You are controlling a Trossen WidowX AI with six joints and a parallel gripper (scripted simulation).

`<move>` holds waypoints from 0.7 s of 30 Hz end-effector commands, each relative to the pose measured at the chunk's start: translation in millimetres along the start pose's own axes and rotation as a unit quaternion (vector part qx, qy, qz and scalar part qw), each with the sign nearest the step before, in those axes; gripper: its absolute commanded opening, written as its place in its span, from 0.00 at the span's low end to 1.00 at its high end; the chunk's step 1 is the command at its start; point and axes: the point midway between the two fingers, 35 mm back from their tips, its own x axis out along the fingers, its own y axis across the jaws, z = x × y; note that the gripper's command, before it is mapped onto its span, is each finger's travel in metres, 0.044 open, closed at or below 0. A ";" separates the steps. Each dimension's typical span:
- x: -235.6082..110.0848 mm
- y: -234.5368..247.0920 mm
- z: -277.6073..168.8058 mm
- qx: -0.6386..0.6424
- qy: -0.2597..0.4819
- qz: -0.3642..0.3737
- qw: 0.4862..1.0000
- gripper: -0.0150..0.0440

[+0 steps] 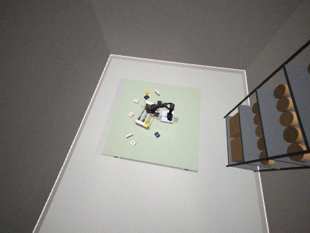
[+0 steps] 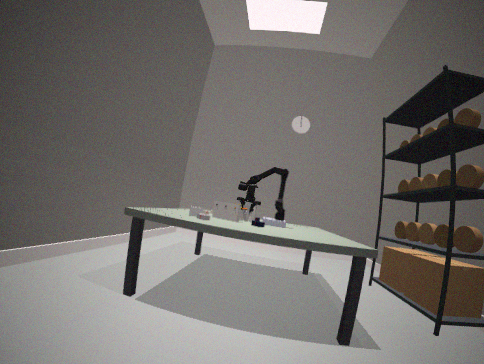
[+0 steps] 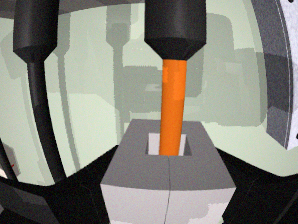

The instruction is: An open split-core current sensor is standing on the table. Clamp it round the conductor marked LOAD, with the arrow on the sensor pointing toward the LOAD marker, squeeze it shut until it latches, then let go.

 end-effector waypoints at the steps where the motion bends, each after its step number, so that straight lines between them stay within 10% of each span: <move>1: -0.2 0.1 0.0 0.000 0.000 0.000 1.000 0.72; 16: -0.2 0.1 0.0 0.000 0.000 0.000 1.000 0.72; 21: -0.2 0.1 0.0 0.000 0.000 0.000 1.000 0.94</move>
